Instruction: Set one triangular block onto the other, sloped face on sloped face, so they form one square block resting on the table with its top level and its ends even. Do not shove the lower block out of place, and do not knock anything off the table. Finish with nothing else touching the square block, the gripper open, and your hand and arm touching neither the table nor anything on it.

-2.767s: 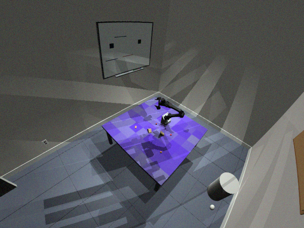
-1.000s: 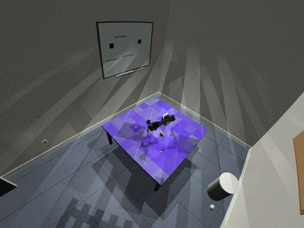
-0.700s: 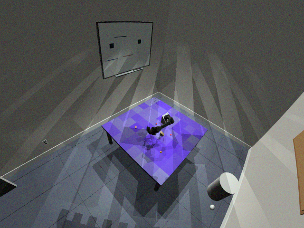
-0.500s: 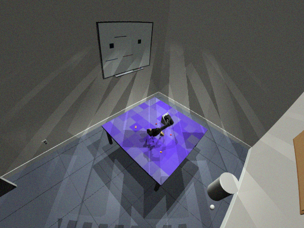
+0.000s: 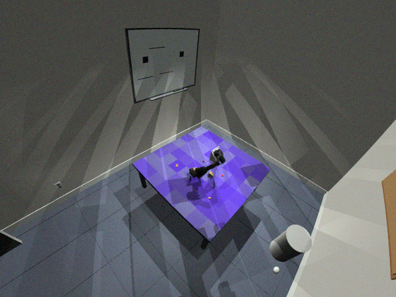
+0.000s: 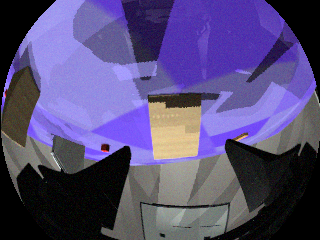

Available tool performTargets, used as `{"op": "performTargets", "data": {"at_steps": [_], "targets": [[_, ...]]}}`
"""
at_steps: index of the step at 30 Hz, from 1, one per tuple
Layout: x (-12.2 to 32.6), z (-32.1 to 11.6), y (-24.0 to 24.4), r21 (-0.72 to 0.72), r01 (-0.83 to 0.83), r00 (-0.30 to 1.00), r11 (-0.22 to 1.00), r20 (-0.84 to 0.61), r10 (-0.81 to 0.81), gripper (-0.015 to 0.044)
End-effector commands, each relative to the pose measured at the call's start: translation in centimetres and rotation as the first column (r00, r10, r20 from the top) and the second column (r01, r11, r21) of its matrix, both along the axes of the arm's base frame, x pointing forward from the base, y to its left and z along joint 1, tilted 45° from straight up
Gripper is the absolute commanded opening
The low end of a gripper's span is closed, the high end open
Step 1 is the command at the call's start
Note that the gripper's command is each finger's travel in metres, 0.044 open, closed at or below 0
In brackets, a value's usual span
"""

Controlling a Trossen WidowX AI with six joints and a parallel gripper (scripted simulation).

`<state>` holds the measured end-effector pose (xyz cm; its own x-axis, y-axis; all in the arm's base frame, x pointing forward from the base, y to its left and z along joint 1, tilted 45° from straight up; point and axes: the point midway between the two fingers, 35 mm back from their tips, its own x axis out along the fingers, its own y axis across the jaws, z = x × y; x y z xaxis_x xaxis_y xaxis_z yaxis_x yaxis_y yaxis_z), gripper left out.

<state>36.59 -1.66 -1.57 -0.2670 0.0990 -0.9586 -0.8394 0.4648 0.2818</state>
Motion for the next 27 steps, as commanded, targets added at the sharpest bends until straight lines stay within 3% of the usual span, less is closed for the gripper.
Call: {"op": "performTargets", "data": {"at_steps": [1, 27], "targets": [[-1.37, -3.66, 0.4, 0.006, -0.002, 1.0, 1.0, -0.02, 0.002, 0.044], [-1.36, -4.01, 0.56, 0.006, -0.002, 1.0, 1.0, -0.02, 0.002, 0.044]]}}
